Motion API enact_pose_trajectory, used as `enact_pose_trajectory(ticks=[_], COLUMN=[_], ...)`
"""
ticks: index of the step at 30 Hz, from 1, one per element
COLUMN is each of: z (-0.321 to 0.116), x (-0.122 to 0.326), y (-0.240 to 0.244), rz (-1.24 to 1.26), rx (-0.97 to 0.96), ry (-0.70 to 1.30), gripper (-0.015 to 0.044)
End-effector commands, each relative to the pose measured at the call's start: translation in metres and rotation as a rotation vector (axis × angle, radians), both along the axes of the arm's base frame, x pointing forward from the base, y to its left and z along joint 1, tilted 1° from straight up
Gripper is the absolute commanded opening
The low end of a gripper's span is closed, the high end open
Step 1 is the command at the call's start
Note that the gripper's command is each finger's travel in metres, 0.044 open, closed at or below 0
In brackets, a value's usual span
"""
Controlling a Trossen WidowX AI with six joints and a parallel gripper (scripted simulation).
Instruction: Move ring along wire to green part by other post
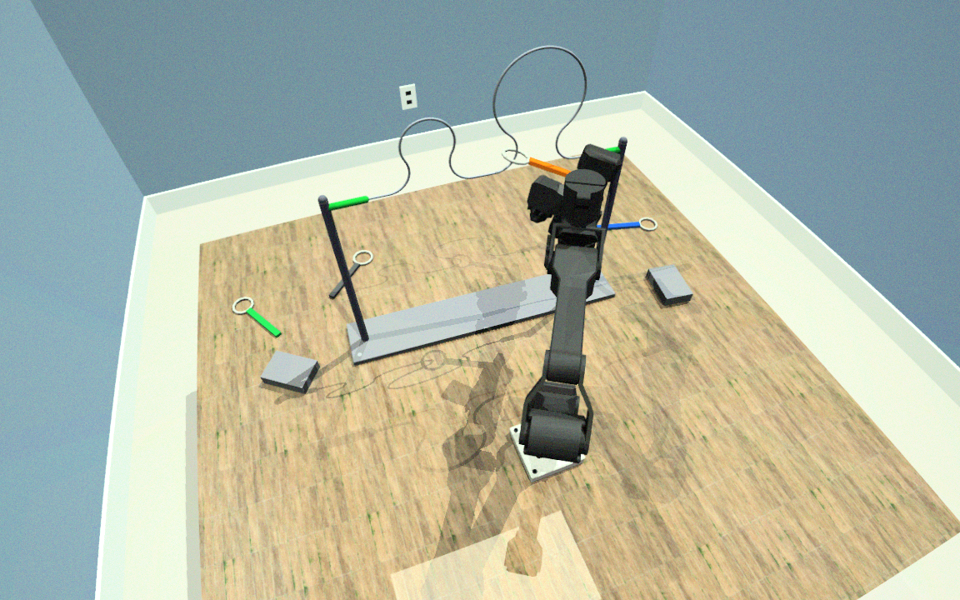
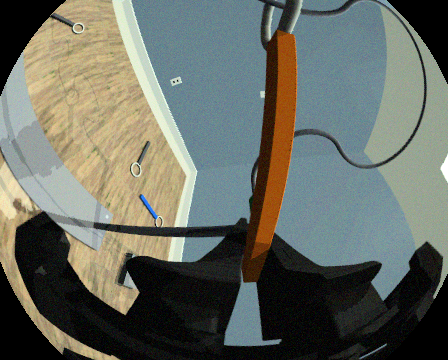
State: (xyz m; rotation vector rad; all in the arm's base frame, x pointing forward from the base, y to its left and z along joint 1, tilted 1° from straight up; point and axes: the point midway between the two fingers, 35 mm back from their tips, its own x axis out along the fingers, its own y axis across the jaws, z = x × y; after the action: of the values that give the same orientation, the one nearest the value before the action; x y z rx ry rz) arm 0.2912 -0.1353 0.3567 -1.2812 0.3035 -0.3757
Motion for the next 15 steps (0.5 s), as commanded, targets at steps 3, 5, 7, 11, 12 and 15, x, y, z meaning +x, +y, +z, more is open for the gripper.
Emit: enact_pose_trajectory(ticks=[3, 5, 7, 11, 12, 15], z=[-0.018, -0.025, -0.031, -0.043, -0.046, -0.055], x=[-0.003, -0.003, -0.003, -0.004, -0.004, -0.004], y=[0.009, 0.013, 0.017, 0.025, 0.027, 0.035], rz=[0.0, 0.001, 0.002, 0.004, 0.004, 0.006], rx=[0.15, 0.2, 0.25, 0.351, 0.376, 0.451], ry=[0.001, 0.006, 0.01, 0.019, 0.021, 0.028], gripper=[-0.015, -0.015, -0.015, -0.015, -0.015, -0.015])
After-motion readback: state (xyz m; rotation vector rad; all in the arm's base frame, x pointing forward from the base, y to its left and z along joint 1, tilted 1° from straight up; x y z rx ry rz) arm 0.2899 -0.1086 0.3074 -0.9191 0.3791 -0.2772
